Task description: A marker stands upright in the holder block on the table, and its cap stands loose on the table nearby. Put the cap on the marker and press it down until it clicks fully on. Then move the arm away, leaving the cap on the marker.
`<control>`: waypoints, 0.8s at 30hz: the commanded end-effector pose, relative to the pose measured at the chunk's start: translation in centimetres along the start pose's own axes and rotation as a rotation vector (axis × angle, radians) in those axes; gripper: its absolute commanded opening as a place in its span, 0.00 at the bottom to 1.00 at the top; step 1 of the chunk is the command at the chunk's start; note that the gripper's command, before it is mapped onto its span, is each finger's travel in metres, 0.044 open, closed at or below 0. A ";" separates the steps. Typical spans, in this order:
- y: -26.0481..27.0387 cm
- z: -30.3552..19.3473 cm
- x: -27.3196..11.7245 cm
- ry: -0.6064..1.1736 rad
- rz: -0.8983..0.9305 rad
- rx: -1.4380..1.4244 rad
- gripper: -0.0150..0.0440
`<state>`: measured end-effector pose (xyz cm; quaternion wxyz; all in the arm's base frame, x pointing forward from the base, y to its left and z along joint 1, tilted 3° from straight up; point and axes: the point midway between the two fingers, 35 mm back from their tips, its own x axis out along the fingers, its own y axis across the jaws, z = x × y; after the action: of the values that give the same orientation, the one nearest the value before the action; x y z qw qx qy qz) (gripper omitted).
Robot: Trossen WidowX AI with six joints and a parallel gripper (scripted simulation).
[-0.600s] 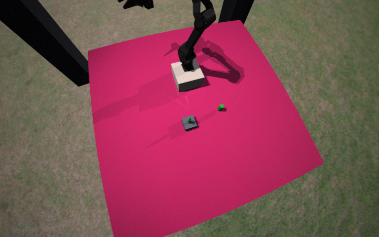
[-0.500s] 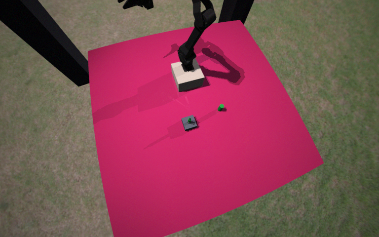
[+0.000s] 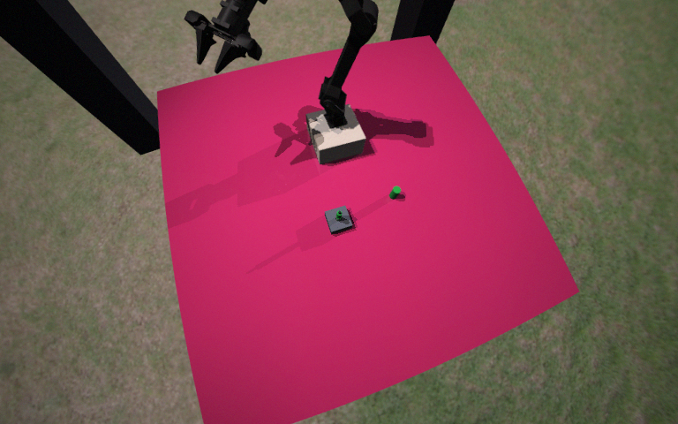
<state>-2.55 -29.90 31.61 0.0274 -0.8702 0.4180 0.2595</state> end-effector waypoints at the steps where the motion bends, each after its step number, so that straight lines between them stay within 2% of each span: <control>1: -2.9 -0.2 4.0 -0.041 -0.142 -0.176 0.66; 8: -10.2 -0.7 10.1 -0.069 -0.408 -0.566 0.66; 14: -18.3 -0.4 13.6 -0.048 -0.647 -0.935 0.66; 20: -27.1 1.2 15.1 0.011 -0.896 -1.316 0.66; 24: -33.0 2.5 14.6 0.086 -1.051 -1.565 0.66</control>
<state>25.76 -21.95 18.63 -0.4094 -0.7829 -0.2315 0.4074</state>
